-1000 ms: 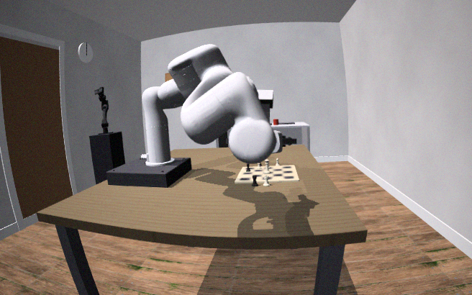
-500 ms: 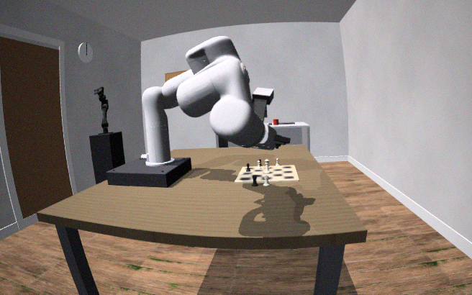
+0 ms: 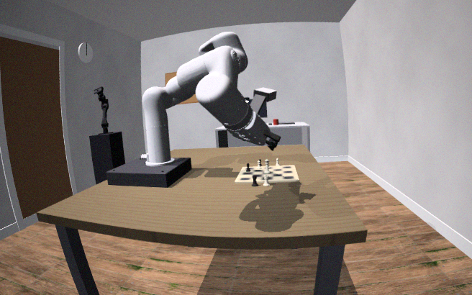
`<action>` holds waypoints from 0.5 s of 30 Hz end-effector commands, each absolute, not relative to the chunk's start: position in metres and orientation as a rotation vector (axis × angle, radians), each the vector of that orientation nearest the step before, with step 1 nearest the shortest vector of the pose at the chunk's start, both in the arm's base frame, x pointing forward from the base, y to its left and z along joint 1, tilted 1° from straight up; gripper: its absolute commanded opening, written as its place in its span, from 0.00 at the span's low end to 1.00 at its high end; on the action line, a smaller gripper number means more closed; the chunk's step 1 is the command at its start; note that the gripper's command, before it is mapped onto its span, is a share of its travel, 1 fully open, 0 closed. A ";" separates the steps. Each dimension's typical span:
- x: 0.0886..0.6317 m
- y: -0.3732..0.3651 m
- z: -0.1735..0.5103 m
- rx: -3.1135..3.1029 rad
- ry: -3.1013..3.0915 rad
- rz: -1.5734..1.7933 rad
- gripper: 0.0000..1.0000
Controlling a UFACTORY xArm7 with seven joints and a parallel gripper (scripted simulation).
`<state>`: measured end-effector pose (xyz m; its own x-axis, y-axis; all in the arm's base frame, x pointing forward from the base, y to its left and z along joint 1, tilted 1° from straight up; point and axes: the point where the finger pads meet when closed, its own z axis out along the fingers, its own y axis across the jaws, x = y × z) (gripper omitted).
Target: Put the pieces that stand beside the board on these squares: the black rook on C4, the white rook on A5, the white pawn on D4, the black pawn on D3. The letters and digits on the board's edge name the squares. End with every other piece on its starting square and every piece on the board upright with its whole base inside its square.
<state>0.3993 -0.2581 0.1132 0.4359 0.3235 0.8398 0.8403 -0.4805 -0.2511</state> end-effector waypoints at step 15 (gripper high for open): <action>0.393 -0.221 0.111 -2.599 -0.591 -0.632 1.00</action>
